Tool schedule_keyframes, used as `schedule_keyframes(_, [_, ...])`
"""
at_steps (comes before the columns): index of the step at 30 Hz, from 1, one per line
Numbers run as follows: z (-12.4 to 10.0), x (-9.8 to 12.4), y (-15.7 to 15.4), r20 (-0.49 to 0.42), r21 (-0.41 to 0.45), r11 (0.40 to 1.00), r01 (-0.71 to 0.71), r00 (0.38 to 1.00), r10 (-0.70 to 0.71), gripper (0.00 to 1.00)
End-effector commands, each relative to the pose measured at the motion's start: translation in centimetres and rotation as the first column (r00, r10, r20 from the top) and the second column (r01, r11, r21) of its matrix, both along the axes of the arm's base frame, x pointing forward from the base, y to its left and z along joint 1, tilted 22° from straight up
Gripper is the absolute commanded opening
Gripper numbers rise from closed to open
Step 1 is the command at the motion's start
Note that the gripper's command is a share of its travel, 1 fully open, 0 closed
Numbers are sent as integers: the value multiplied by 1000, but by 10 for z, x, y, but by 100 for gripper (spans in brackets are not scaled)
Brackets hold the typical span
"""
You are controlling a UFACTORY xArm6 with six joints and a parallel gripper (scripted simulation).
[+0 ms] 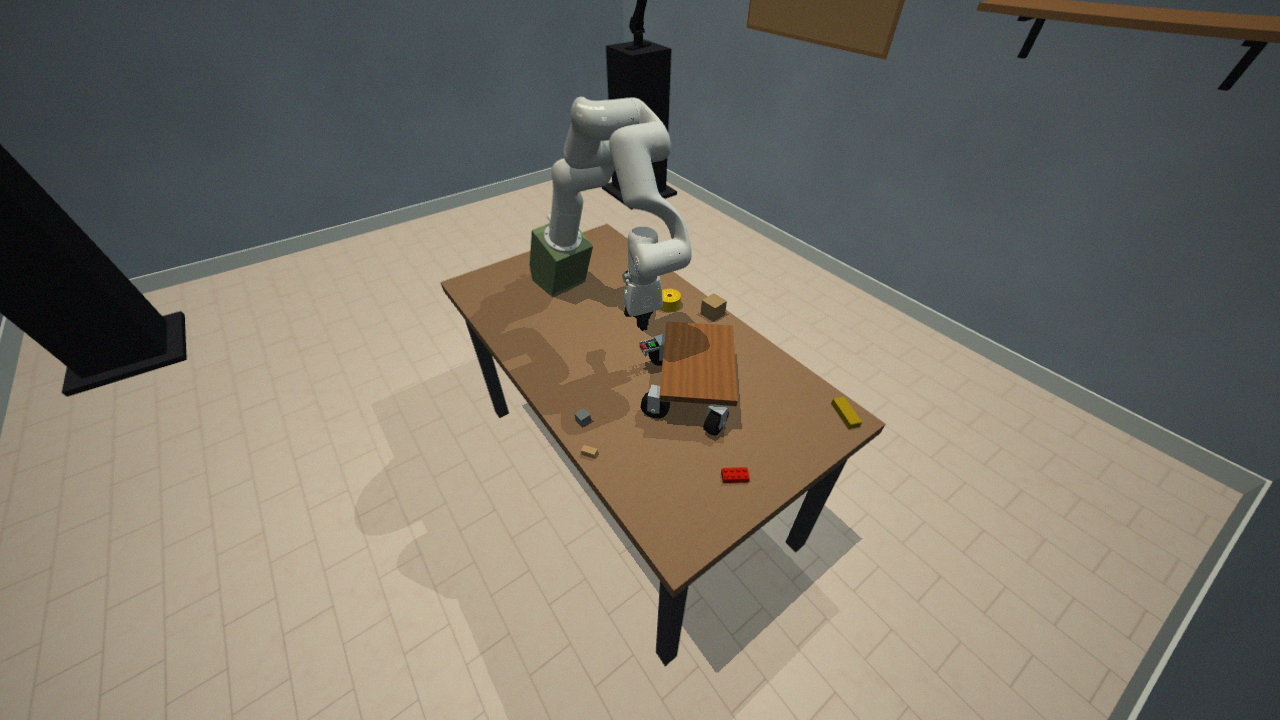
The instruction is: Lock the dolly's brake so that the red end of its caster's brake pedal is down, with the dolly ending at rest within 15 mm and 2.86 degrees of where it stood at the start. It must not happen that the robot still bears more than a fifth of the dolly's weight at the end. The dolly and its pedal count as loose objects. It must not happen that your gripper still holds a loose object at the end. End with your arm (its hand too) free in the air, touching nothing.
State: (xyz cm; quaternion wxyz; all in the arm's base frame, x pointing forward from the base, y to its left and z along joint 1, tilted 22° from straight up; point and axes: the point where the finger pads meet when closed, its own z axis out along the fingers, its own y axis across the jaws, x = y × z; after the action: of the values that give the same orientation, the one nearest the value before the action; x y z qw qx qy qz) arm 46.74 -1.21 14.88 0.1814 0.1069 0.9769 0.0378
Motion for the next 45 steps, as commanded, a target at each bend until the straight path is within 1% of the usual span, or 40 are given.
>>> schedule_keyframes(1, [-1, 2, 0, 3, 0, 1000, 0, 1000, 0, 0])
schedule_keyframes(13, [-21, 10, 1, 3, 0, 1000, 0, 1000, 0, 0])
schedule_keyframes(15, [-21, 10, 1, 3, 0, 1000, 0, 1000, 0, 0])
schedule_keyframes(30, [-50, 22, 2, 3, 0, 1000, 0, 1000, 0, 0])
schedule_keyframes(45, [-61, 27, 2, 3, 0, 1000, 0, 1000, 0, 0])
